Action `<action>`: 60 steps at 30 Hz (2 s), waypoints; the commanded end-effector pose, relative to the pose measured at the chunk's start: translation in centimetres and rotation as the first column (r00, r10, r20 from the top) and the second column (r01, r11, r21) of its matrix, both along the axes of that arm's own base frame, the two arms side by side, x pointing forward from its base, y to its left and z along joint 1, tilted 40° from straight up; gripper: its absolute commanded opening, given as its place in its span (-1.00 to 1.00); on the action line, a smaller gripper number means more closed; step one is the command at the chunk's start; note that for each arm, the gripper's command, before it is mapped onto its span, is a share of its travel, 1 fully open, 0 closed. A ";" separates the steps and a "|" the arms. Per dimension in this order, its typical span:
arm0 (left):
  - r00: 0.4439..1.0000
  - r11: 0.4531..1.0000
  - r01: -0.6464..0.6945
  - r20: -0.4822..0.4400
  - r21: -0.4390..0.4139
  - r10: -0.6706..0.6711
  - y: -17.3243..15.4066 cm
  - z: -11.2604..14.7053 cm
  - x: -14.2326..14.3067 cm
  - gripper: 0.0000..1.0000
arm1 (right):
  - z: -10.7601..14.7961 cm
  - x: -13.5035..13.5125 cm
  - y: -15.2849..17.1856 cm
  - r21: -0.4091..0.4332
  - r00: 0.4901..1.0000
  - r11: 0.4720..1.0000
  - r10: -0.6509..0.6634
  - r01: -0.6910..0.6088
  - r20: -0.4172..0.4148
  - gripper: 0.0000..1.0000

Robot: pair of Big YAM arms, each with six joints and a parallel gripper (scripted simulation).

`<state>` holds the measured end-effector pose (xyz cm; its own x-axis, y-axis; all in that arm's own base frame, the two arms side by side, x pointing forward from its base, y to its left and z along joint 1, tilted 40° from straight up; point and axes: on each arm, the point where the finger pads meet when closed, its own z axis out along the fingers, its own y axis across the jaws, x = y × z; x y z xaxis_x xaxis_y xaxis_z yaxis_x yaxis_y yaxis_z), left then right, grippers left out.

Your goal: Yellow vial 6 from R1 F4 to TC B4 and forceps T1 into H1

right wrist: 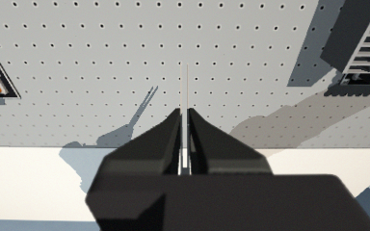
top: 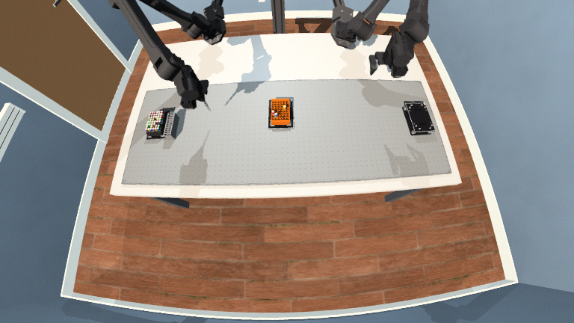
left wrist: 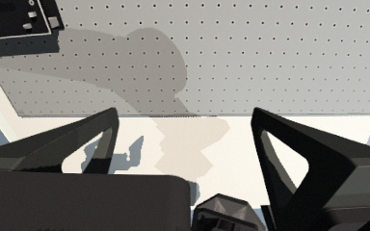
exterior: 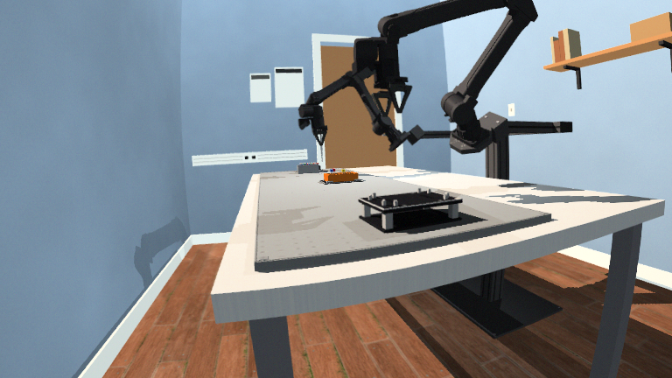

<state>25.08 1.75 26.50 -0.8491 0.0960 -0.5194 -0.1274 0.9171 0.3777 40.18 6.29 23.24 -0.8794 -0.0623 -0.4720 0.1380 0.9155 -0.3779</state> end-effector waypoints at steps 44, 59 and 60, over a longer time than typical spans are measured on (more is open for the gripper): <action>1.000 1.000 -0.005 0.030 -0.011 0.006 -0.3 1.2 0.4 1.00 | 4.4 -0.4 -6.4 0.004 0.999 1.000 0.004 -0.004 0.042 -0.86; 1.000 1.000 -0.005 0.030 -0.011 0.006 -0.3 1.2 0.4 1.00 | 5.6 0.2 -8.3 0.001 0.999 1.000 0.004 -0.004 0.045 -0.86; 1.000 1.000 -0.005 0.030 -0.011 0.006 -0.3 1.2 0.4 1.00 | 6.2 0.1 -8.4 0.003 0.998 1.000 0.004 -0.004 0.056 -0.86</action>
<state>25.08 1.75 26.50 -0.8491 0.0960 -0.5194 -0.1274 0.9171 0.3777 39.09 -1.66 26.81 -0.8791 -0.0624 -0.4726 0.1386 0.9151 -0.3786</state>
